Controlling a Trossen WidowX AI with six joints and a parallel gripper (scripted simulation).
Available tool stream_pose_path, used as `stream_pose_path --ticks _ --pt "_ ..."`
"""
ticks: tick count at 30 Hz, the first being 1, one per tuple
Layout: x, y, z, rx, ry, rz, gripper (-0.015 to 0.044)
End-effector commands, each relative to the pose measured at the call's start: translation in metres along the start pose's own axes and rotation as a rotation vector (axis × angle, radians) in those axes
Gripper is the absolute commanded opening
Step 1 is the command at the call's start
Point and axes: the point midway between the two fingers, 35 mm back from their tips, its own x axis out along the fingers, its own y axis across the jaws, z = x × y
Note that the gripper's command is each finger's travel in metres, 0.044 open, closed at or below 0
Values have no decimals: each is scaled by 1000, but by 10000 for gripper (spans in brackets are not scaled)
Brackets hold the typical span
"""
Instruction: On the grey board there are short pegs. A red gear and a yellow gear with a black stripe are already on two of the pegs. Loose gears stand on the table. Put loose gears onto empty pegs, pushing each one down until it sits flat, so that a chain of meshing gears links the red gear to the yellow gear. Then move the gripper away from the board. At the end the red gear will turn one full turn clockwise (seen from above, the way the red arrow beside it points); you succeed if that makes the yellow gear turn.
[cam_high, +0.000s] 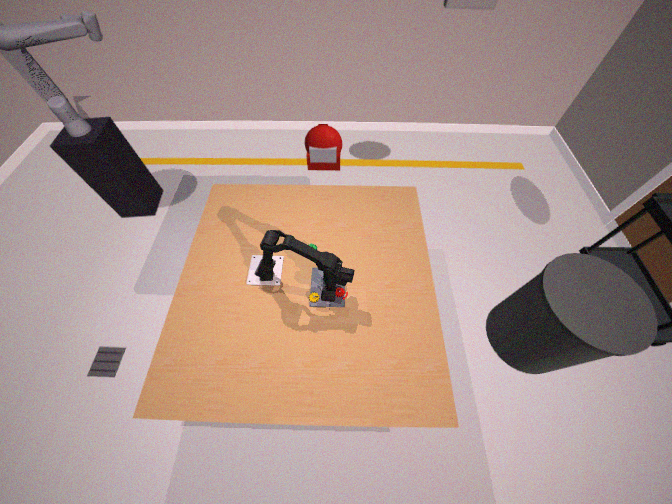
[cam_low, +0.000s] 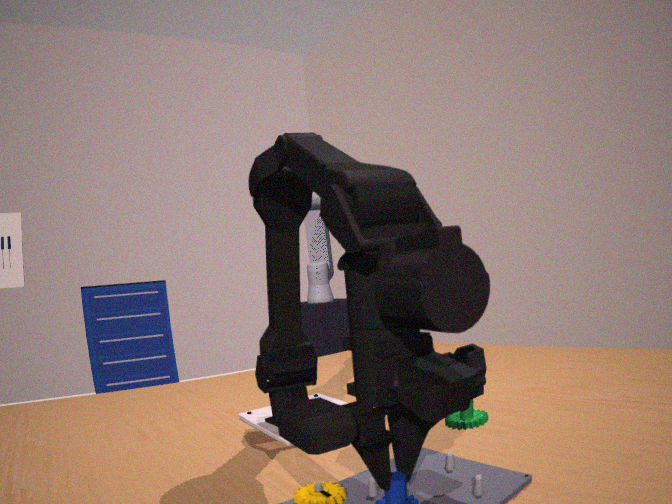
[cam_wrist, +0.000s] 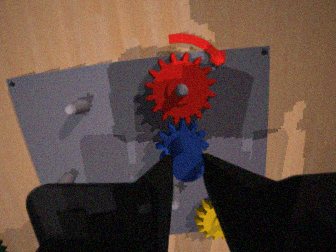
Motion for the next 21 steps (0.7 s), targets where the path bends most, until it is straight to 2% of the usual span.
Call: stream_pose_path --ticks 1,21 --pt "2 1 1 -13 1 2 0" --pt "4 0 1 -485 1 2 0"
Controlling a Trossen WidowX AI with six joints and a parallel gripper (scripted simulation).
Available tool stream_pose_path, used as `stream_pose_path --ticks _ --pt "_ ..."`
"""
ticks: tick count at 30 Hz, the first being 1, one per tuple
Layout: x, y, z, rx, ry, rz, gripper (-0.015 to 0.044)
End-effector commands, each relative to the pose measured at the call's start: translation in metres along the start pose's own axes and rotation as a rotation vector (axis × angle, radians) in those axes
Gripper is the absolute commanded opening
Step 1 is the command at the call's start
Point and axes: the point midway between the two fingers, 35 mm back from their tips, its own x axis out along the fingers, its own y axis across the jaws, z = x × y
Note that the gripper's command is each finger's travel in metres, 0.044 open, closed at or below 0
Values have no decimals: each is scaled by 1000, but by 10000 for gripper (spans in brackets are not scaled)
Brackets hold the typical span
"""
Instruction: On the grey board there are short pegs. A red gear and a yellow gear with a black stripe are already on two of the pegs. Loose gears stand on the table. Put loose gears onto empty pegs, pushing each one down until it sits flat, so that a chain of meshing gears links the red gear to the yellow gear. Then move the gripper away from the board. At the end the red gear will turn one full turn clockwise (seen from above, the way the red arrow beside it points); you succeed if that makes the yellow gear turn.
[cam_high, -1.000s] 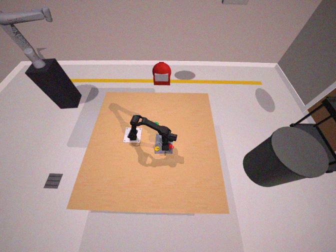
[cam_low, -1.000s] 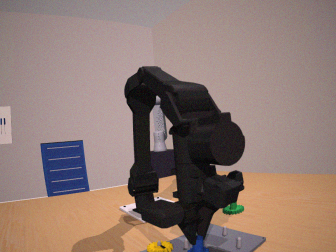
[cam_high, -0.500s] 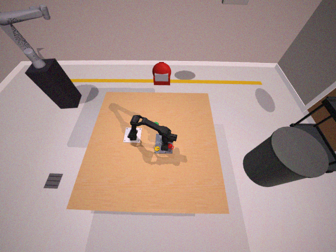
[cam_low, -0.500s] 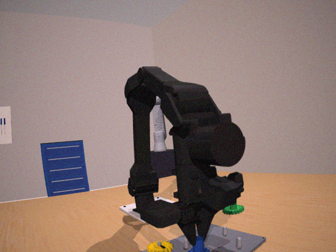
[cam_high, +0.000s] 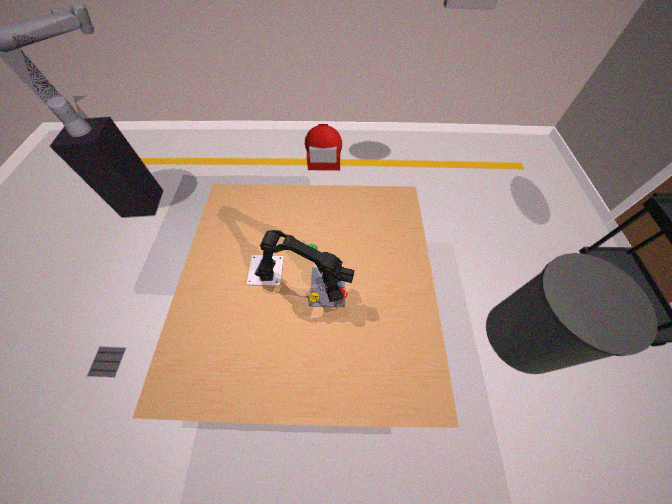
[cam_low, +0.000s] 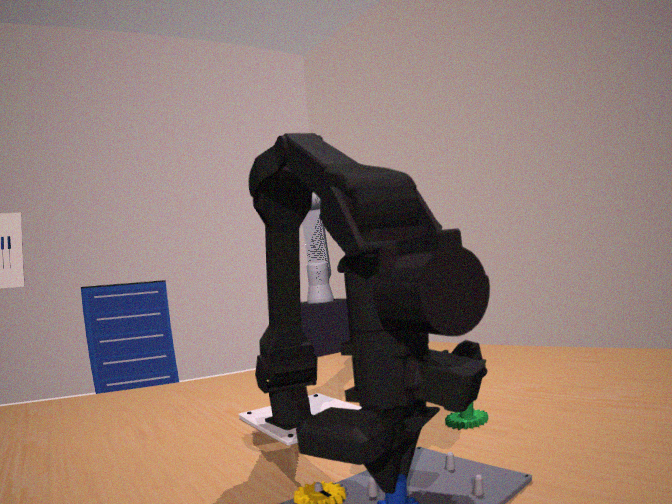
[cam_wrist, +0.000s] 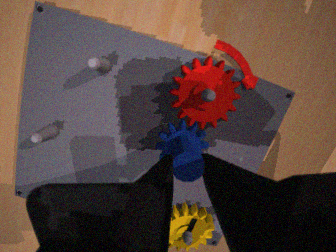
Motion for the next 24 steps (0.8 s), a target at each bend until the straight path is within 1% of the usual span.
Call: stream_pose_path --ticks 1,3,8,9,14,21,24 --pt "2 0 1 -50 1 2 0" --pt "2 0 1 -34 1 2 0" --pt "1 0 1 21 1 2 131" --pt "0 0 1 43 1 2 140" --pt "-8 0 1 109 1 2 140" --pt "-47 0 1 201 1 2 140" --pt "-48 0 1 203 1 2 140"
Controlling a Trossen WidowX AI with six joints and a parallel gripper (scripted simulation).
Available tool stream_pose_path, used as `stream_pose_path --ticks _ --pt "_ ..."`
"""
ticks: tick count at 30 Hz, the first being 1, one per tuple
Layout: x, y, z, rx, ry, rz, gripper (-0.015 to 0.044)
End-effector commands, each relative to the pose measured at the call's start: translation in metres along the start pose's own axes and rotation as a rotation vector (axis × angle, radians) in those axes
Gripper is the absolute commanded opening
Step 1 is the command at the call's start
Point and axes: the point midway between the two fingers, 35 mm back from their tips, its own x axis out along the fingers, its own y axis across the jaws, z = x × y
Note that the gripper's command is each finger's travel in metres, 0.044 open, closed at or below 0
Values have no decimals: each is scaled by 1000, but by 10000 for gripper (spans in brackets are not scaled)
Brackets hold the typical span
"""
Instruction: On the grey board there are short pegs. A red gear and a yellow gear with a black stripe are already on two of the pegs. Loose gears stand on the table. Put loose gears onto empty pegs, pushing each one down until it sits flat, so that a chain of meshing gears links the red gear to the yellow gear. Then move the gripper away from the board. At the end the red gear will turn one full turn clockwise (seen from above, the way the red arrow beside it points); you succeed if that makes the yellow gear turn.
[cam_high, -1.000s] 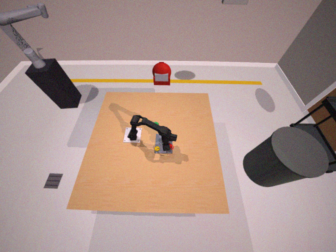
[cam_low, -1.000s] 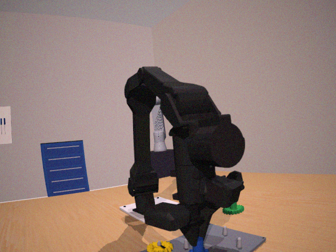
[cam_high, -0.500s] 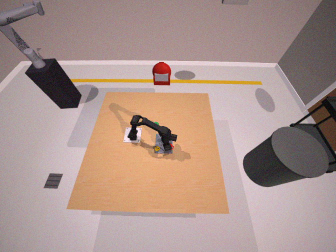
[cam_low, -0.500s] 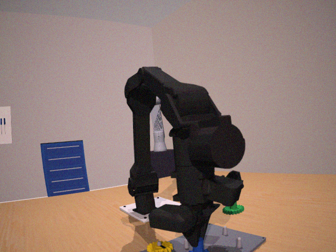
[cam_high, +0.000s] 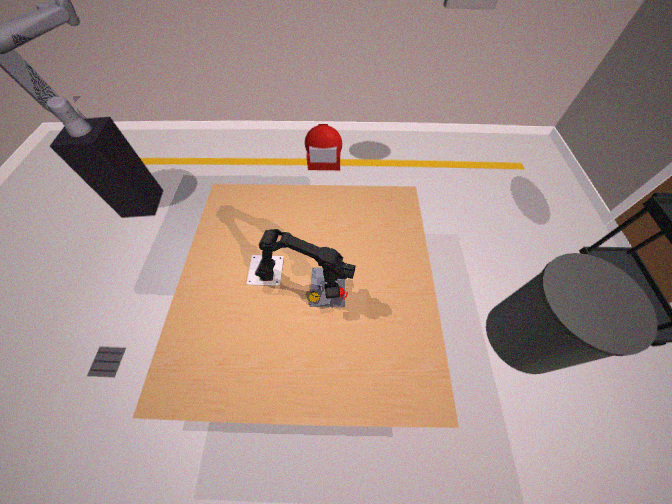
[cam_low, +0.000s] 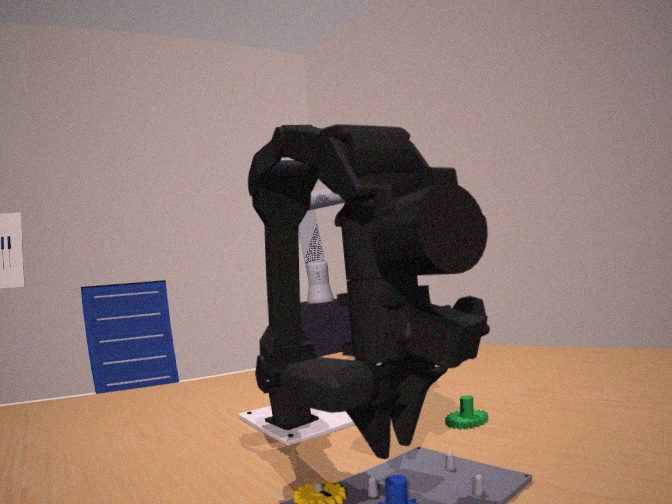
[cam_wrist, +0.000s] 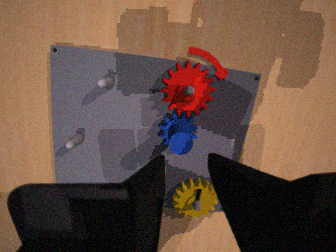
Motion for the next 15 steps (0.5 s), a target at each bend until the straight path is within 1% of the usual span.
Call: stream_pose_path --ticks 1,3,6,11,12,15 --pt "0 3 0 0 0 0 166" --pt "0 25 3 -3 0 3 219" --pt "-1 75 4 -8 -1 8 298" --pt "-2 153 -11 -17 0 15 429" --pt "-2 167 -16 -19 0 17 440" --pt "-2 208 -36 -24 0 20 440"
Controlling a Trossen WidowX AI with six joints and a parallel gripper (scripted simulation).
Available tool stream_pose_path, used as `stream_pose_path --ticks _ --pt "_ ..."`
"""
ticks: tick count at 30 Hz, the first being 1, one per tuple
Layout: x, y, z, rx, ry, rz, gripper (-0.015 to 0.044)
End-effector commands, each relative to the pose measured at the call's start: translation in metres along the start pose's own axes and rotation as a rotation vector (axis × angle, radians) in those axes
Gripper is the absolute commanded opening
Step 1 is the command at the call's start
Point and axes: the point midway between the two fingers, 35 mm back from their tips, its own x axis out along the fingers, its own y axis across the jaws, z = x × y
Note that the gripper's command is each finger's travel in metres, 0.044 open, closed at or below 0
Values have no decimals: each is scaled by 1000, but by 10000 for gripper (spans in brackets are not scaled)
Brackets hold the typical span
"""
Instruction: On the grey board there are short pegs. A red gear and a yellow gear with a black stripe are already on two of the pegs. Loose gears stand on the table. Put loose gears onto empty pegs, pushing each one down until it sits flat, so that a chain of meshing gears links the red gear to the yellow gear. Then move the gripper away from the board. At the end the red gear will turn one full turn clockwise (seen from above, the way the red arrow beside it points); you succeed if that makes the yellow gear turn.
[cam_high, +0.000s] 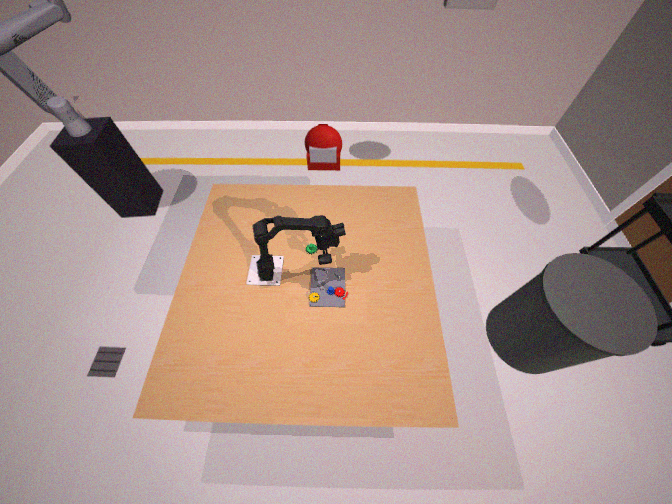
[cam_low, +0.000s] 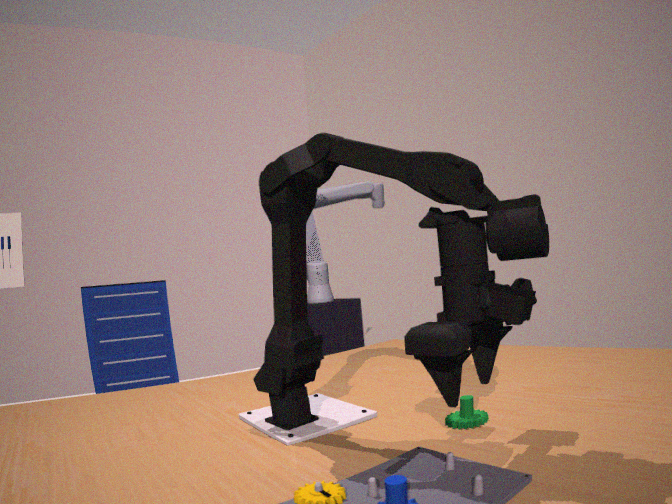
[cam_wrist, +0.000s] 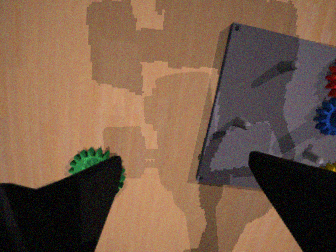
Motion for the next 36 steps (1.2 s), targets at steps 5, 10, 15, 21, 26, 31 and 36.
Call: stream_pose_path --ticks 5,10,15,21,26,31,36 --pt "2 88 -51 -4 -3 2 440" --pt "4 94 -55 -4 -3 2 440" --pt "21 95 -55 -4 -3 2 440" --pt "26 95 -55 -4 -3 2 440" --pt "34 96 -54 -4 -3 2 440" --pt "42 96 -54 -4 -3 2 440" --pt "50 96 -54 -4 -3 2 440"
